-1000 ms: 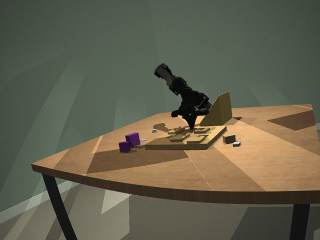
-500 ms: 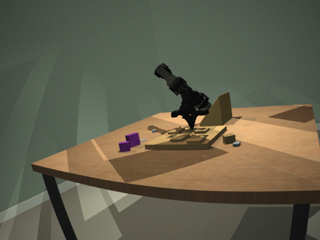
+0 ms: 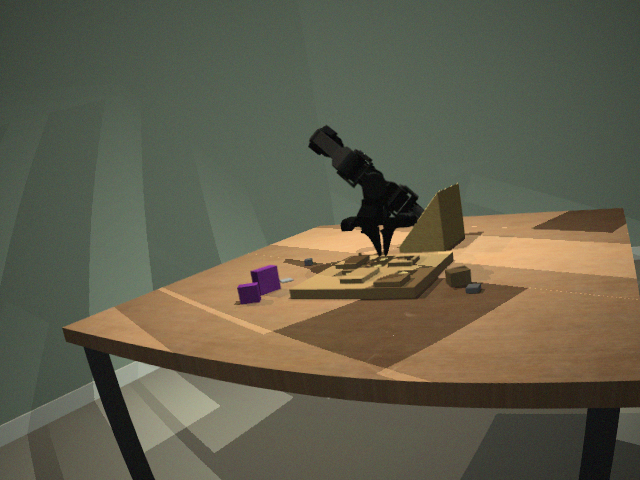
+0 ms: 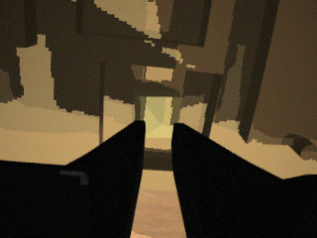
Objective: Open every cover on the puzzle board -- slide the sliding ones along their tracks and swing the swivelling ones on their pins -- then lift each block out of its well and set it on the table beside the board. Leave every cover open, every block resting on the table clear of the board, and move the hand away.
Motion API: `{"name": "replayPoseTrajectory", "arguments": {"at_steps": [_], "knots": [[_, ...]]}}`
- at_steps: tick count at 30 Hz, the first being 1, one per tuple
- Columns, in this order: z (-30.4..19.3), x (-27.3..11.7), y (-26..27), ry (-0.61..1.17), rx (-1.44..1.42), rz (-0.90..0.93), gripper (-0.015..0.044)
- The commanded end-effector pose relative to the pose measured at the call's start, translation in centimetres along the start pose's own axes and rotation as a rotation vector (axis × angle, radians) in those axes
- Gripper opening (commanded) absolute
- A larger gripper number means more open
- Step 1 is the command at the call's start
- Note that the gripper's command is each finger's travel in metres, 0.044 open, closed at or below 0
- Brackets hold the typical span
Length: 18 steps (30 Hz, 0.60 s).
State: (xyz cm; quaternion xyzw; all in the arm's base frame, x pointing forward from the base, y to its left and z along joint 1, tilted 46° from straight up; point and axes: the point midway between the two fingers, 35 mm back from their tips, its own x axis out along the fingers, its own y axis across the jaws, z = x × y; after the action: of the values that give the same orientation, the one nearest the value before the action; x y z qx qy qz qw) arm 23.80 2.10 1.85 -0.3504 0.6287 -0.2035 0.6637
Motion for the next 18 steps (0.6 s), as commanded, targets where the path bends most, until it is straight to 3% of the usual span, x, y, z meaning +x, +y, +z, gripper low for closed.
{"name": "replayPoseTrajectory", "arguments": {"at_steps": [1,10,18], "knots": [[0.2,-1.2,0.1,-0.004,0.002,0.006,0.0131],[0.2,-5.3,0.0,-0.002,0.003,0.009,0.0144],[0.3,-4.3,0.0,-0.002,0.003,0.009,0.0144]]}}
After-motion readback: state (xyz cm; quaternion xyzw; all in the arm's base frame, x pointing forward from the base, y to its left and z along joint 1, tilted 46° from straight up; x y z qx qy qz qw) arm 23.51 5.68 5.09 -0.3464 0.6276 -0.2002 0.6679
